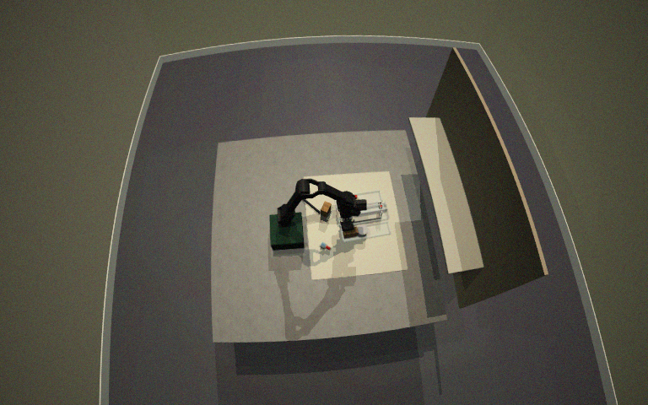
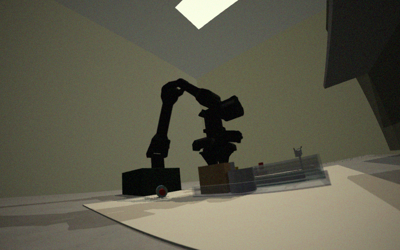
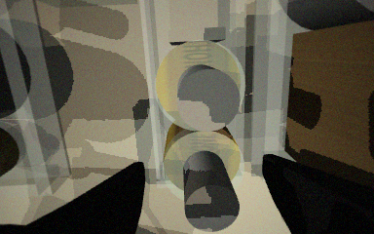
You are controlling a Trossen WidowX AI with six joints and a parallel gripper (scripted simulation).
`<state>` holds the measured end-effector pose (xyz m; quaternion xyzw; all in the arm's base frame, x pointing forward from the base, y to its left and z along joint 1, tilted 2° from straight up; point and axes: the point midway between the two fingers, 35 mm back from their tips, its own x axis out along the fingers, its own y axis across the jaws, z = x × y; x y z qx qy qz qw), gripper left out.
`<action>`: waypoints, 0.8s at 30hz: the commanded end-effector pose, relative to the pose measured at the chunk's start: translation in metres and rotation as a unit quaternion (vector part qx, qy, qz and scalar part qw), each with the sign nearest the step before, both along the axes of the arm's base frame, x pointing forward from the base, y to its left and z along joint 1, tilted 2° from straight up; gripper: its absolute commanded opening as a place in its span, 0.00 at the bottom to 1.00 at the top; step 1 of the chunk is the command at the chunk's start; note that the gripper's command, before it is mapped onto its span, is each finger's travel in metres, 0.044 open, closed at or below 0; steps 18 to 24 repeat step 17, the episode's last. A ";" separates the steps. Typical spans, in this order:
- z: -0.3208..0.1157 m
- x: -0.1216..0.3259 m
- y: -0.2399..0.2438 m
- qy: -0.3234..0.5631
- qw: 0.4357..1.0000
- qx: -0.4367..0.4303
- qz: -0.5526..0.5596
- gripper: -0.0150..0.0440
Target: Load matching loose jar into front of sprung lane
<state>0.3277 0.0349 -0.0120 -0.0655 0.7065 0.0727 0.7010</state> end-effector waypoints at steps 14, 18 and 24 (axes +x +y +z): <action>0.007 -0.032 -0.007 0.001 1.000 0.000 0.000 0.73; 0.007 -0.043 -0.009 0.001 1.000 0.000 0.000 0.73; 0.007 -0.043 -0.009 0.001 1.000 0.000 0.000 0.73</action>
